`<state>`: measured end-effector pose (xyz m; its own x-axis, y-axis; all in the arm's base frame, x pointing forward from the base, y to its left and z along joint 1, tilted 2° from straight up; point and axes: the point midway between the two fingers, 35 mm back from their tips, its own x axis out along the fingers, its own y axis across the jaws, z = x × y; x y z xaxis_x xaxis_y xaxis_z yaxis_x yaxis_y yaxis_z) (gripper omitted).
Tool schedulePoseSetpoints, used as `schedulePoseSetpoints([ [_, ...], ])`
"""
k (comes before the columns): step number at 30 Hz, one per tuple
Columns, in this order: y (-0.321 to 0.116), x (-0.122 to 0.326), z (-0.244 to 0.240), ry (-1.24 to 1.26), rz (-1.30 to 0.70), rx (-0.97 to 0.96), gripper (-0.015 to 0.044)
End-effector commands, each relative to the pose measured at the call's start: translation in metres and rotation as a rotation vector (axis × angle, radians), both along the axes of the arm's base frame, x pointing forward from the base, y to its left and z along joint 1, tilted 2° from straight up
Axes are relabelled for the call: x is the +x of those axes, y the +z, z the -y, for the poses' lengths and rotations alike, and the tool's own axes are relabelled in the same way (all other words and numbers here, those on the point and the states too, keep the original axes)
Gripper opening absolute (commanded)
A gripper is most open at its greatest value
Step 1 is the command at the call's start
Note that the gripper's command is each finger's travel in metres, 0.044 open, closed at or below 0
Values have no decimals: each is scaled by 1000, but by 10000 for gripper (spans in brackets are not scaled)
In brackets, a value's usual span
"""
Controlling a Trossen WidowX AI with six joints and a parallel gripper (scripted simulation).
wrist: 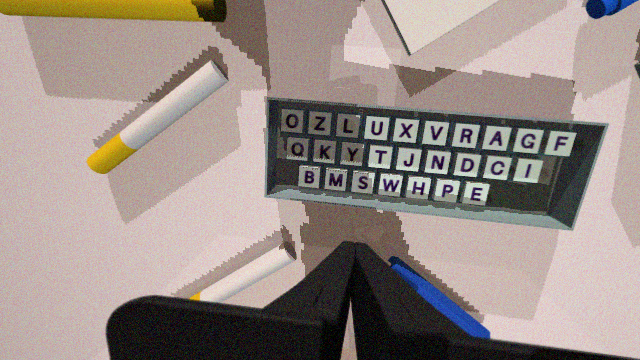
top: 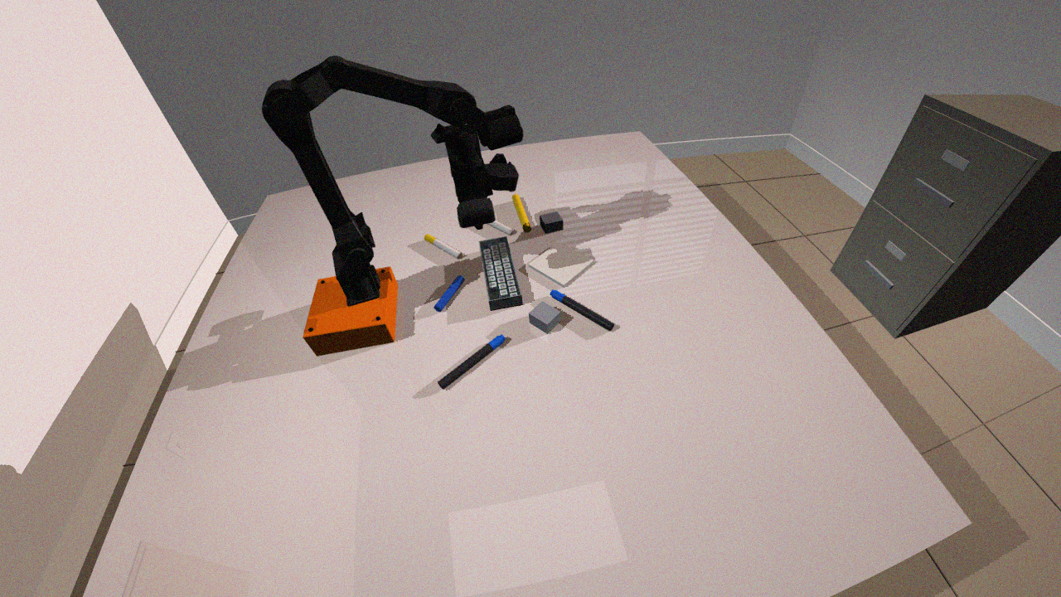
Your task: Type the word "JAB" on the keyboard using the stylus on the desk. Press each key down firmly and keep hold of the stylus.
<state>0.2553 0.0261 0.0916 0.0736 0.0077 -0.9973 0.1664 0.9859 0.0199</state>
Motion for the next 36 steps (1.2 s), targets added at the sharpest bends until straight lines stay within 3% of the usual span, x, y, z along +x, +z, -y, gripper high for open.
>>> schedulePoseSetpoints([
  [1, -4, 0, 0, 0, -8, -1, 0],
  [3, -3, 0, 0, 0, -6, -1, 0],
  [6, -3, -1, 0, -16, -9, -2, 79],
  [9, -9, -7, 2, -234, -49, -22, 150],
  [19, -29, -34, 10, -1159, -102, -203, 150],
  [28, -40, -57, 20, -1938, 72, -423, 150],
  [32, -42, -62, 23, -2137, 163, -474, 150],
  [36, -42, -62, 23, -2154, 171, -477, 150],
])
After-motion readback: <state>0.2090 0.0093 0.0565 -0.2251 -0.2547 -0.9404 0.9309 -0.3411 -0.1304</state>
